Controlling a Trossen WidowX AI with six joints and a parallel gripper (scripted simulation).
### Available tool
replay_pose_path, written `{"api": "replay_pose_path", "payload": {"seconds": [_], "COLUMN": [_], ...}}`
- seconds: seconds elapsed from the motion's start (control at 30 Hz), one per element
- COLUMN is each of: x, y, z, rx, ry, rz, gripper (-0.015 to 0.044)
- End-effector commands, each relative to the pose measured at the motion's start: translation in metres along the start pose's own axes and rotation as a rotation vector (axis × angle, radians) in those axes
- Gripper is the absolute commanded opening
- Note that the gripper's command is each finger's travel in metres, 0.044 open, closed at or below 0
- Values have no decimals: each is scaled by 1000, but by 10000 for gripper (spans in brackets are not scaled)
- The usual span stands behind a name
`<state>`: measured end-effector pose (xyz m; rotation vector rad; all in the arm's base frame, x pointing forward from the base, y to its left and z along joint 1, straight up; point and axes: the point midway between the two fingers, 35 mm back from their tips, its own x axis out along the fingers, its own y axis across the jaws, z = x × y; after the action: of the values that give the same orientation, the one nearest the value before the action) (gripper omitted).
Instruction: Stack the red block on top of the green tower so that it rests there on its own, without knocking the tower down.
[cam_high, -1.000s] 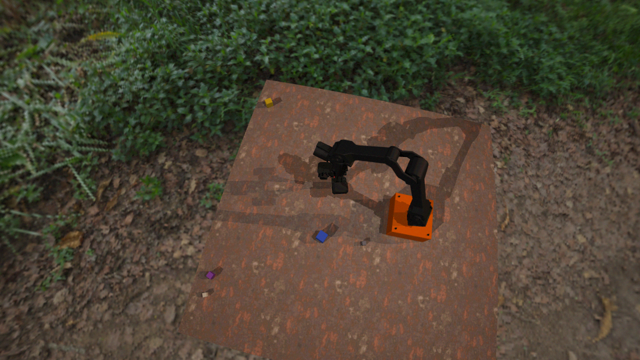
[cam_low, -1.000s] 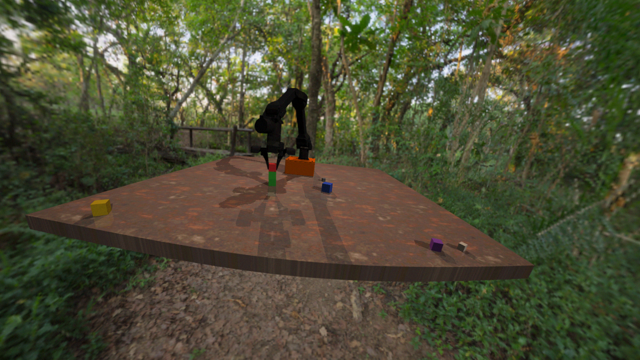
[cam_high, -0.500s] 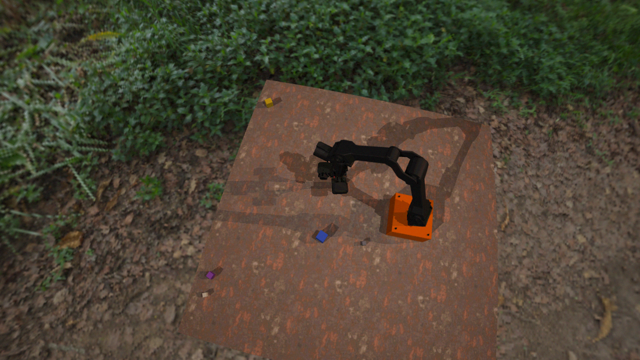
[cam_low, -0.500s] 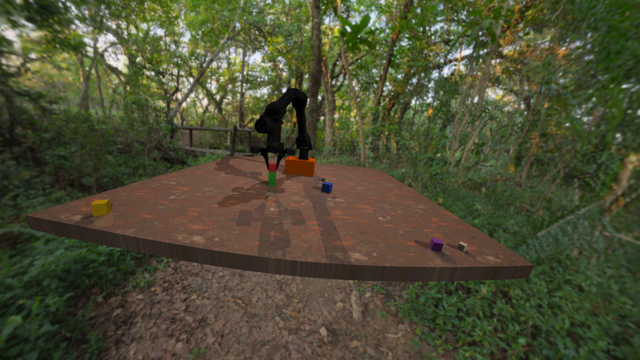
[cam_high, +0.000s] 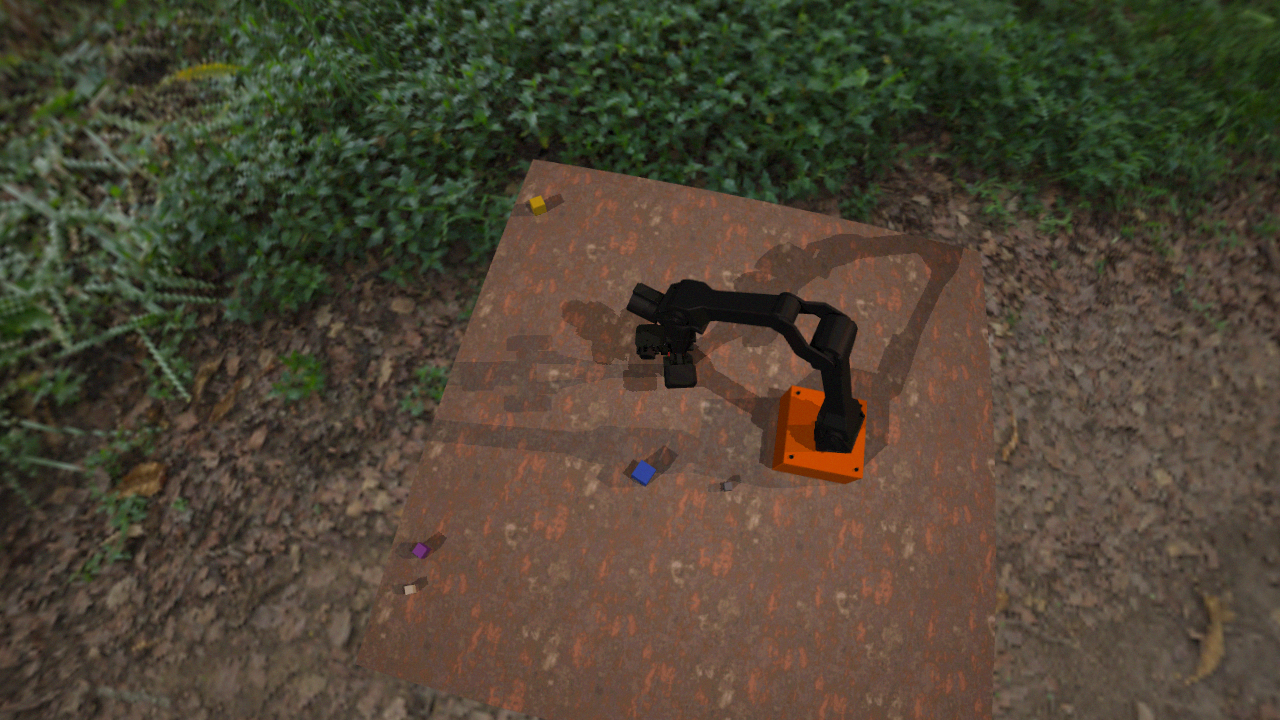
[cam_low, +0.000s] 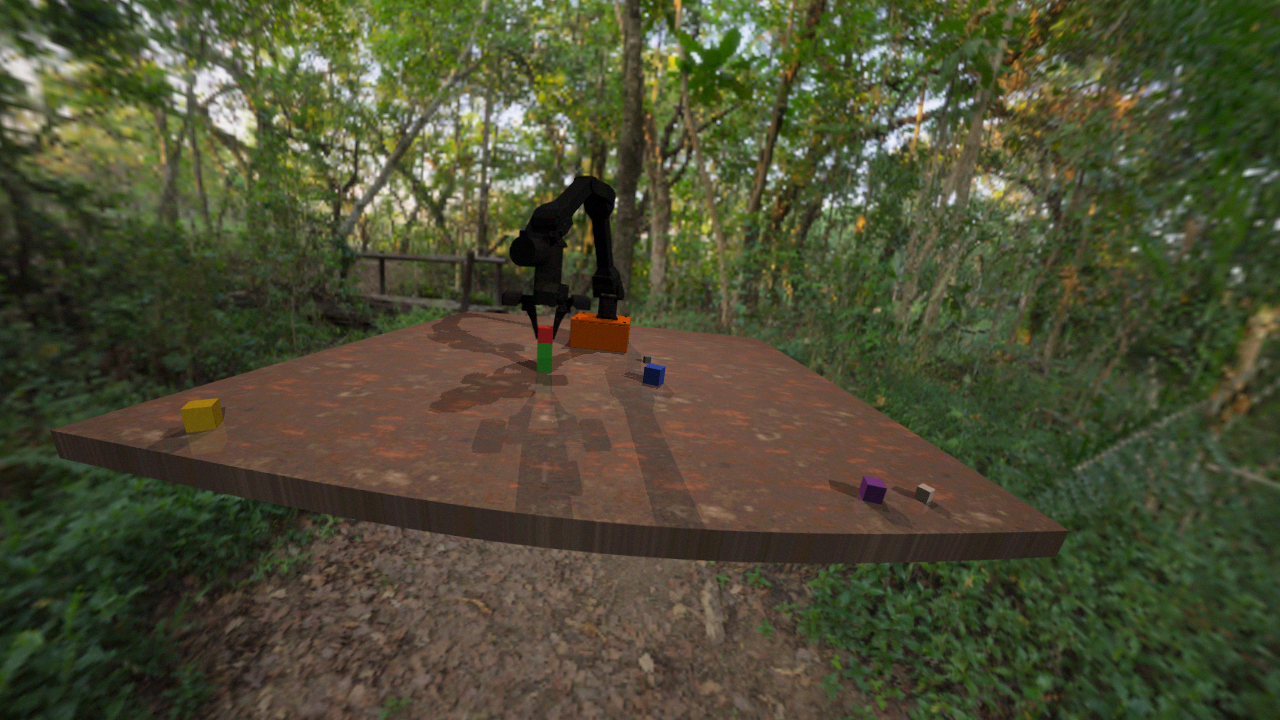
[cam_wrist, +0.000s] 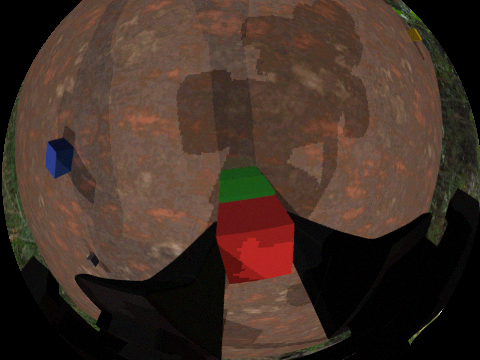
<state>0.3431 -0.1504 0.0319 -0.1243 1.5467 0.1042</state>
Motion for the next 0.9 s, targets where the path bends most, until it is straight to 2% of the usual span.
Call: {"api": "replay_pose_path", "payload": {"seconds": [0.0,0.37,0.87], "x": [0,0,0], "y": [0,0,0], "z": [0,0,0], "rx": [0,0,0], "ry": [-2,-2,-2], "rz": [-1,-1,-1], "gripper": [157,440,440]}}
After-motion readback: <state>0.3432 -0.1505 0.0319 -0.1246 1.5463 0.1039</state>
